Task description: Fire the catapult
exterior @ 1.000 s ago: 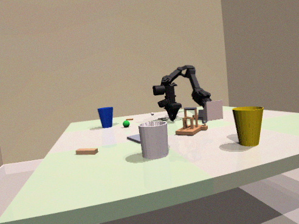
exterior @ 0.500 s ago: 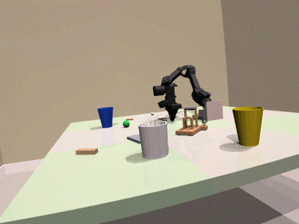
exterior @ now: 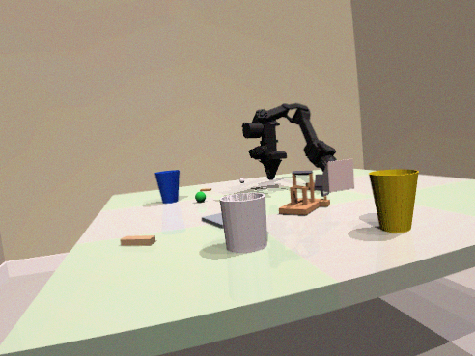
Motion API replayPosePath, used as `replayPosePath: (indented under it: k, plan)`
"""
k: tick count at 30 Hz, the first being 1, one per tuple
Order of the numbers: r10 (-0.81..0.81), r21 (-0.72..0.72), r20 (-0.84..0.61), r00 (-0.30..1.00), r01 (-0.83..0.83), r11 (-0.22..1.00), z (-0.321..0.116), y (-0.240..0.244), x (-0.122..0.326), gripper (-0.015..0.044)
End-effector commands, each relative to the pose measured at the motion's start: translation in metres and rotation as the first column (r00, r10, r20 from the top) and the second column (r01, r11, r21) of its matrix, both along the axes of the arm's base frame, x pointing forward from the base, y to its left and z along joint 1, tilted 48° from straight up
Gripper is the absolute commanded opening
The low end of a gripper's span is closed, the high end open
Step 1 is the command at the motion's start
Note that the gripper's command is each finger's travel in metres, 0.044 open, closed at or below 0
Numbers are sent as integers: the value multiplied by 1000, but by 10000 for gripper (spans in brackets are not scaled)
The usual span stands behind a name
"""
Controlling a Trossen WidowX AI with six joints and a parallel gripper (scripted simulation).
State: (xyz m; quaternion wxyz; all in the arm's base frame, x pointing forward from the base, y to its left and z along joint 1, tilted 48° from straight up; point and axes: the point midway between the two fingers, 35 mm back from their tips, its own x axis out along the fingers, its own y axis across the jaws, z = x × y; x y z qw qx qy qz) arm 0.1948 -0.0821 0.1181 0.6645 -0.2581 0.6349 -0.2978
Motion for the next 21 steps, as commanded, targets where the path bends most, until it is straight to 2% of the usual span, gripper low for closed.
replayPosePath:
  k: [1,13,21]
  plan:
    - [13,10,-3,1000,-13,1000,11,17,2,0]
    - [46,11,0,999,-46,999,47,57,-3,0]
    - [57,13,-28,998,-57,998,44,66,1,0]
